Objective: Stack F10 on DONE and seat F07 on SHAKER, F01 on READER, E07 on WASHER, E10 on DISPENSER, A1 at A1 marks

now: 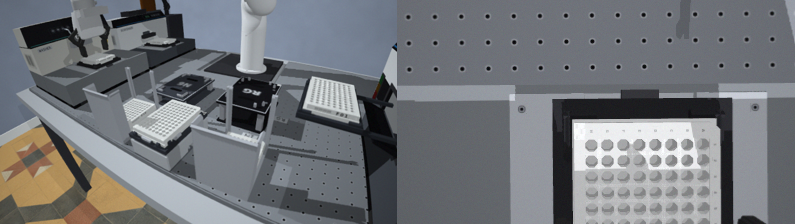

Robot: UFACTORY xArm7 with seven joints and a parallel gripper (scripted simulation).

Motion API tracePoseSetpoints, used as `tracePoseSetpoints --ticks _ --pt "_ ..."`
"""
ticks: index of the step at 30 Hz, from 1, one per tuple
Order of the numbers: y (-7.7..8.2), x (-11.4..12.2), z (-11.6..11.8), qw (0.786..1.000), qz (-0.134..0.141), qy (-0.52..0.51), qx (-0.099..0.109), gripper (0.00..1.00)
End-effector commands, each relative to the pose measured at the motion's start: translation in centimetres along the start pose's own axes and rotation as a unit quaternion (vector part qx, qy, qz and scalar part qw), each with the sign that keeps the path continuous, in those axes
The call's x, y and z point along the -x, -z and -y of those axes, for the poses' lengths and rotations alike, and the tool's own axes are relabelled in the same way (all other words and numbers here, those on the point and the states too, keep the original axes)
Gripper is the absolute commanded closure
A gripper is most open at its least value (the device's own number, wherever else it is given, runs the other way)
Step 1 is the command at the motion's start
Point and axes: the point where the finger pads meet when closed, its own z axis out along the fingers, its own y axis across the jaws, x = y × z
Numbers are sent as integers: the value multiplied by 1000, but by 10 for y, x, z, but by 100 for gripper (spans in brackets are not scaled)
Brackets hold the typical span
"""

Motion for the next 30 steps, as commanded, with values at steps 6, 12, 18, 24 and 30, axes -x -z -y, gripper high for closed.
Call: tracePoseSetpoints --ticks 6,12,18,24,30 --pt "14 1 -1 1000 2 0 2 0" --pt "20 1 -1 1000 2 0 2 0" --pt "28 1 -1 1000 2 0 2 0" --pt "34 1 -1 1000 2 0 2 0" --pt "42 1 -1 1000 2 0 2 0"
